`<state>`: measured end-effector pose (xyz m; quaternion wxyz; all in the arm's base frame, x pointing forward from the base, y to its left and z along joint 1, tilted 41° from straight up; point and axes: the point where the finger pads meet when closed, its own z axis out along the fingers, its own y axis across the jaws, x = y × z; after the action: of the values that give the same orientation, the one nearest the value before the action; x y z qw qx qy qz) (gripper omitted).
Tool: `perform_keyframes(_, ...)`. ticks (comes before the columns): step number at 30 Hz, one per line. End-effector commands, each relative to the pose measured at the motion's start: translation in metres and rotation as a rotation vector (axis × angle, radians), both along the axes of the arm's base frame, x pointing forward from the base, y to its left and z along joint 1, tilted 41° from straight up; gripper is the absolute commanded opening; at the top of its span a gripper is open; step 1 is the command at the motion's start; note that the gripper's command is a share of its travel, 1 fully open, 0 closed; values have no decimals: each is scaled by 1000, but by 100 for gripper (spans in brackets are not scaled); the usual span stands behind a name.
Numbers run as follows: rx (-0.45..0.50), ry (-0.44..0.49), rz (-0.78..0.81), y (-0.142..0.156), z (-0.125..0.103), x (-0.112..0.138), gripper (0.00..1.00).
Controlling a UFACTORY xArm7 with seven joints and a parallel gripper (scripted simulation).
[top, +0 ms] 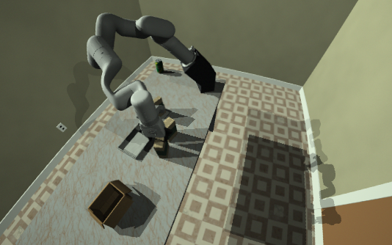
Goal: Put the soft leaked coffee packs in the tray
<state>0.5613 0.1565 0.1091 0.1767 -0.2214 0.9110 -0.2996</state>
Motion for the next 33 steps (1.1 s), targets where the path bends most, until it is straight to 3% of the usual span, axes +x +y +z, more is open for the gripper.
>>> perform_keyframes(1, 2, -3, 4, 2, 1, 1, 83)
perform_keyframes(33, 2, -3, 4, -21, -37, 23, 83)
